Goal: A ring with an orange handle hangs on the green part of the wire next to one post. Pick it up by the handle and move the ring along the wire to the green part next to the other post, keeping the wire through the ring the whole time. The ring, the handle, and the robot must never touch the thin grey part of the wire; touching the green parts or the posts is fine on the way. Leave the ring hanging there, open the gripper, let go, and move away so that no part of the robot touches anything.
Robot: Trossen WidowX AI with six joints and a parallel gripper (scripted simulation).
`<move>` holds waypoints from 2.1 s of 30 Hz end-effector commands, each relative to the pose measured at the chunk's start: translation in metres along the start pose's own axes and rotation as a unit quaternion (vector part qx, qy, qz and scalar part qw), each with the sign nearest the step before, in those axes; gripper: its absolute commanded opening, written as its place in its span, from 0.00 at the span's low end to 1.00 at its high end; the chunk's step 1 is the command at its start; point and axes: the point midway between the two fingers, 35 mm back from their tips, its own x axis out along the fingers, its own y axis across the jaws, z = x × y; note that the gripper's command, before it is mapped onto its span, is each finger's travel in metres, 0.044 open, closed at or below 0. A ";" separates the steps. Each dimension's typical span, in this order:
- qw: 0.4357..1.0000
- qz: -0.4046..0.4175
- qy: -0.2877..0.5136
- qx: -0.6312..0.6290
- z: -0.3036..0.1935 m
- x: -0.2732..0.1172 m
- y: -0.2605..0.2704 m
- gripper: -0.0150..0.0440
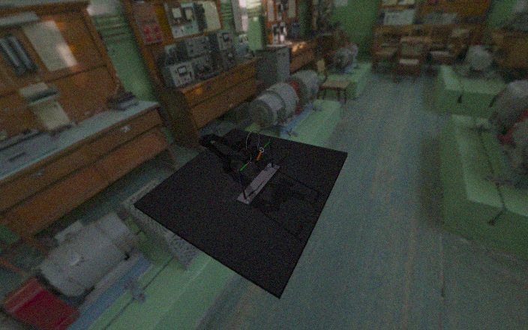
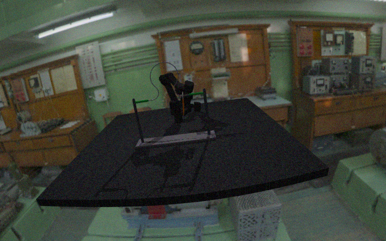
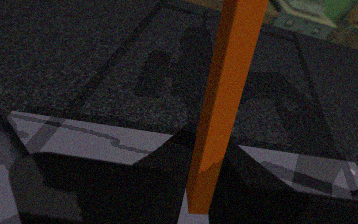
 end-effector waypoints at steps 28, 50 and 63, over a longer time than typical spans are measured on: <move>0.999 0.020 0.006 0.049 0.005 -0.006 0.043 0.00; 0.999 0.021 0.006 0.050 0.007 -0.010 0.065 0.00; 0.999 0.021 0.006 0.050 -0.002 -0.006 0.067 0.00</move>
